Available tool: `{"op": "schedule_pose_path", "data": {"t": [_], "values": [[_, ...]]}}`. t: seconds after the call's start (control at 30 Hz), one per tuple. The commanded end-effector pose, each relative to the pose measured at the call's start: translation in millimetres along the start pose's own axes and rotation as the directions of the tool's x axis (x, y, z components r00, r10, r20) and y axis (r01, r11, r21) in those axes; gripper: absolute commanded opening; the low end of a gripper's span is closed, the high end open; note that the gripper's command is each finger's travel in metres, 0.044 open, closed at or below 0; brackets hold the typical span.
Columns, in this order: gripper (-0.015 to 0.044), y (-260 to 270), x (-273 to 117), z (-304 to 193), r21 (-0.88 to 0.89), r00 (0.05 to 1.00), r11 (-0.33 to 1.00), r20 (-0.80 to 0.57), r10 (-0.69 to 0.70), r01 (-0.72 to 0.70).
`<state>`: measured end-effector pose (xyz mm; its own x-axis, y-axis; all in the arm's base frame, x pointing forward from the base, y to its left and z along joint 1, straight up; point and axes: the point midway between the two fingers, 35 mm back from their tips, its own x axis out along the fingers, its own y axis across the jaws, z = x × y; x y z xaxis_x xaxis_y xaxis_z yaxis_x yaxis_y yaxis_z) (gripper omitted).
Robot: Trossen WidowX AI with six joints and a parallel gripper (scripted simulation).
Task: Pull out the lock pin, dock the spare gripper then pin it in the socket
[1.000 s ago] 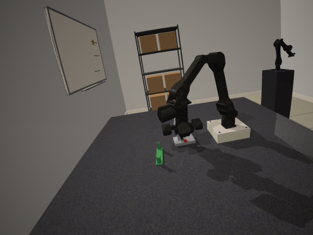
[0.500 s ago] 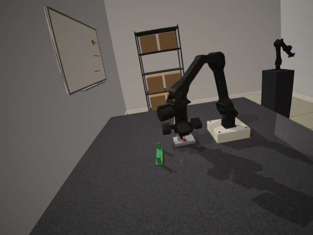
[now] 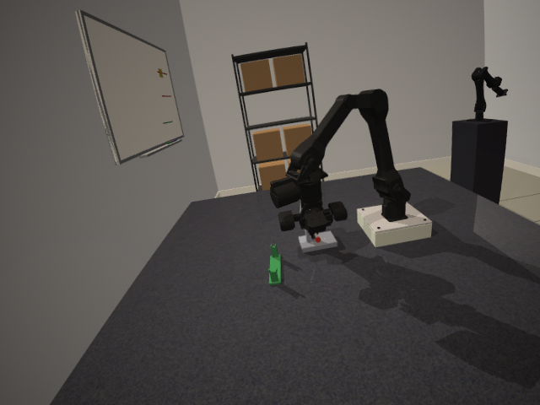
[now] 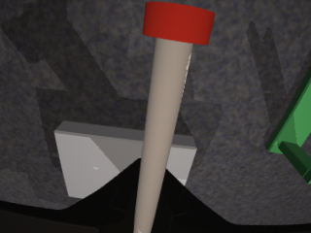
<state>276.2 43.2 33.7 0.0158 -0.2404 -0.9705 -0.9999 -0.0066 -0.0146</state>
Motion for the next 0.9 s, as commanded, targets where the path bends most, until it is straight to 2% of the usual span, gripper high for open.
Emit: {"op": "schedule_pose_path", "data": {"t": [0.0,0.17,0.43,0.87], "values": [[0.0,-0.3,0.6,-3.0,-0.003,1.0,1.0,-0.003,-0.002,0.002],[0.0,-0.3,1.1,-4.8,-0.003,1.0,1.0,-0.003,-0.001,0.001],[0.02,0.0,0.8,-3.3,0.0,1.0,1.0,0.0,0.002,-0.002],[0.02,0.7,-17.6,5.1,-0.003,1.0,1.0,-0.001,0.006,-0.006]]}}
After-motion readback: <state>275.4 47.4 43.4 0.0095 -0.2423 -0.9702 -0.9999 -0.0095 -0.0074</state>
